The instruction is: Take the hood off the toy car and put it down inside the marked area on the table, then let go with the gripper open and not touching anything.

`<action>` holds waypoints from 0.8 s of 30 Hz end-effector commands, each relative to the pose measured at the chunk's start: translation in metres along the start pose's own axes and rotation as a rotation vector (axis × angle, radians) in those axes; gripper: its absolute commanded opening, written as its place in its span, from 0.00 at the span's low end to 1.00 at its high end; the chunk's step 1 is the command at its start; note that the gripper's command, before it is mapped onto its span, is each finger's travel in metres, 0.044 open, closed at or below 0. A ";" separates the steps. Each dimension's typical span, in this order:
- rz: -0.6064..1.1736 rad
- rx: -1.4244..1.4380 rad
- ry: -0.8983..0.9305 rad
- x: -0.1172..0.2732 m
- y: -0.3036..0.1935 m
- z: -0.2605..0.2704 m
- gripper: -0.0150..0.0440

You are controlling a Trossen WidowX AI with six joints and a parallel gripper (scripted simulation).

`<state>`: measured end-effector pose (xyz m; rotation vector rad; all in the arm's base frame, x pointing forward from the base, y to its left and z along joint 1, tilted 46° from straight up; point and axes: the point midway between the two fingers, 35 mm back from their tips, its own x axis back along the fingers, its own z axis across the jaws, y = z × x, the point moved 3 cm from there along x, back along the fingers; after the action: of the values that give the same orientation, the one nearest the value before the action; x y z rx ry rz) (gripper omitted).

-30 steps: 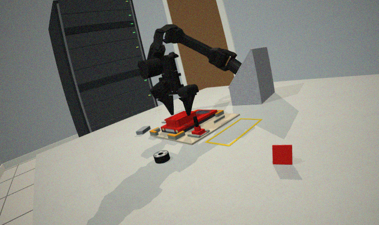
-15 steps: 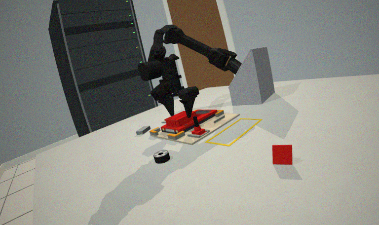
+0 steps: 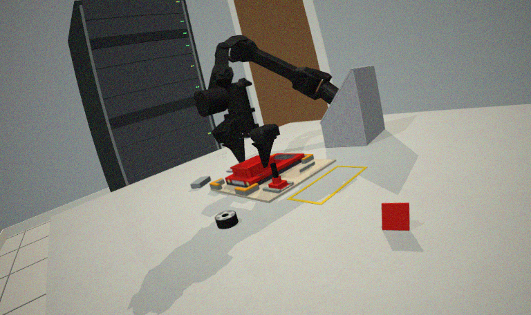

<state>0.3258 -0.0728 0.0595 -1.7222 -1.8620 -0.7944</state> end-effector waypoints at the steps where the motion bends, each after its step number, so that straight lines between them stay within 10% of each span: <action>1: -0.001 -0.001 0.000 0.000 0.000 0.000 0.87; 11: -0.001 -0.001 0.000 0.000 0.000 0.000 0.75; 24: -0.001 0.000 0.001 0.007 0.000 0.000 0.25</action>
<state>0.3258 -0.0689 0.0629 -1.7189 -1.8628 -0.7935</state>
